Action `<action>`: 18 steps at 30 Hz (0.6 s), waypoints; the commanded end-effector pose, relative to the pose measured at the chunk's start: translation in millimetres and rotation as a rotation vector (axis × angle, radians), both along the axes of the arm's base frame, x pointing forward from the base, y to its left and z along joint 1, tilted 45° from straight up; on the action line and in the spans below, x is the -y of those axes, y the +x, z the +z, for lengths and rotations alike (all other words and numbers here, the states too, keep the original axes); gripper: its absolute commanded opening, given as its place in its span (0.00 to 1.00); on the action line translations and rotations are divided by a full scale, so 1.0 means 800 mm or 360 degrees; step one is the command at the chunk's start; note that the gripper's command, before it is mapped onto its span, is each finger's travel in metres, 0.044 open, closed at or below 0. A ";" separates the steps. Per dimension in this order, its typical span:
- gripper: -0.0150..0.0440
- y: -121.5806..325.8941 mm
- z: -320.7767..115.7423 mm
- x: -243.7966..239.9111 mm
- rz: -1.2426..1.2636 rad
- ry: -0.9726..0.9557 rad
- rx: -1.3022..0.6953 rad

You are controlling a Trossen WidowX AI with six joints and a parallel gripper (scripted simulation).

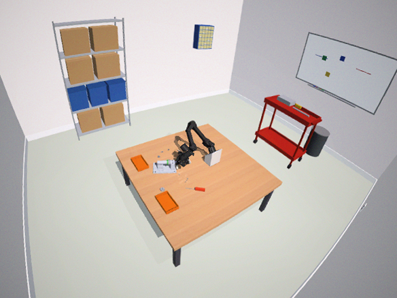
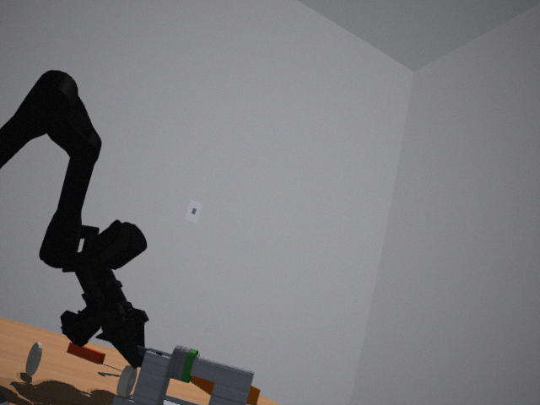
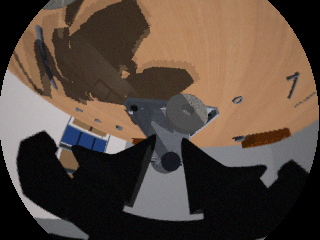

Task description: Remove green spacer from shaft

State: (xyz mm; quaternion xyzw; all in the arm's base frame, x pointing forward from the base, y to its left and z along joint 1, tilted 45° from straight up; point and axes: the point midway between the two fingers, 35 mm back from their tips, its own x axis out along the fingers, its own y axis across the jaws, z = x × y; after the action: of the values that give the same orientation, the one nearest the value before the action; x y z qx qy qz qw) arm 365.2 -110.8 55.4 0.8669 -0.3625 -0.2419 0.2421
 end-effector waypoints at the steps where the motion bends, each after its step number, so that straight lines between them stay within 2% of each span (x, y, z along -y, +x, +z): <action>1: 0.33 0.000 0.000 0.000 -0.0001 0.0000 -0.0001; 2: 0.29 0.000 0.000 0.000 -0.0001 0.0000 -0.0001; 5: 0.25 0.000 0.000 0.000 -0.0001 0.0000 -0.0001; 18: 0.25 -0.009 -0.004 -0.003 0.0004 -0.0004 -0.0007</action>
State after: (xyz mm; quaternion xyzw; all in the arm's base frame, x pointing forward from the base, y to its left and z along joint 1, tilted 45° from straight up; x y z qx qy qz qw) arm 362.1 -109.5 54.2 0.8671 -0.3618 -0.2416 0.2428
